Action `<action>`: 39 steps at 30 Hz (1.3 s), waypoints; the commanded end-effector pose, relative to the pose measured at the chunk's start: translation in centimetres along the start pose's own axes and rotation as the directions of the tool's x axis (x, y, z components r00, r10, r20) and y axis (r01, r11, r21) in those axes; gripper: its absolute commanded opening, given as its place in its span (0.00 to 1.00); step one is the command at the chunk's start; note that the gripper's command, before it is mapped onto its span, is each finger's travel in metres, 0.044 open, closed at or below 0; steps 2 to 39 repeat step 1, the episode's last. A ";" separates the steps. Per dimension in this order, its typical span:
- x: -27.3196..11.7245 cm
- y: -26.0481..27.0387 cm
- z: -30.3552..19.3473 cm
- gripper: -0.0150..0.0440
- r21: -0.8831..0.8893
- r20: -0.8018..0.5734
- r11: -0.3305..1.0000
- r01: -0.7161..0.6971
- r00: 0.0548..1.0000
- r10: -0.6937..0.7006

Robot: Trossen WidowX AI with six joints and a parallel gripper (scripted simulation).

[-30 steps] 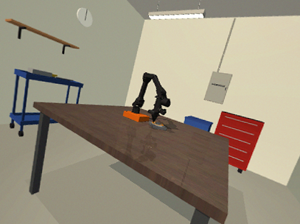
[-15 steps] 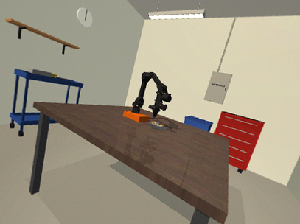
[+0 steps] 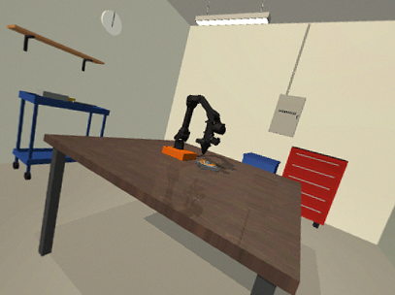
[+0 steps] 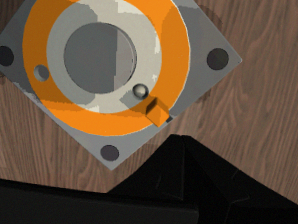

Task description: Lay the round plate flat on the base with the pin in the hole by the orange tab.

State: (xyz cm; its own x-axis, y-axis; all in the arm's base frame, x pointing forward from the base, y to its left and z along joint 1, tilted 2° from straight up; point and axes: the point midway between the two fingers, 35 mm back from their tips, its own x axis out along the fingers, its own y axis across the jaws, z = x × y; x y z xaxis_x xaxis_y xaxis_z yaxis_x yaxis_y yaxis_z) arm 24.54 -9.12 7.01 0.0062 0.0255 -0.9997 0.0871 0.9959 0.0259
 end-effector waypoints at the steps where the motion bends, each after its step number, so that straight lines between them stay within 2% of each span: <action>1: 0.0 0.0 0.0 0.25 0.000 0.002 1.000 0.001 1.000 -0.001; 39: 0.0 0.0 0.0 0.25 0.000 0.002 1.000 0.001 1.000 -0.001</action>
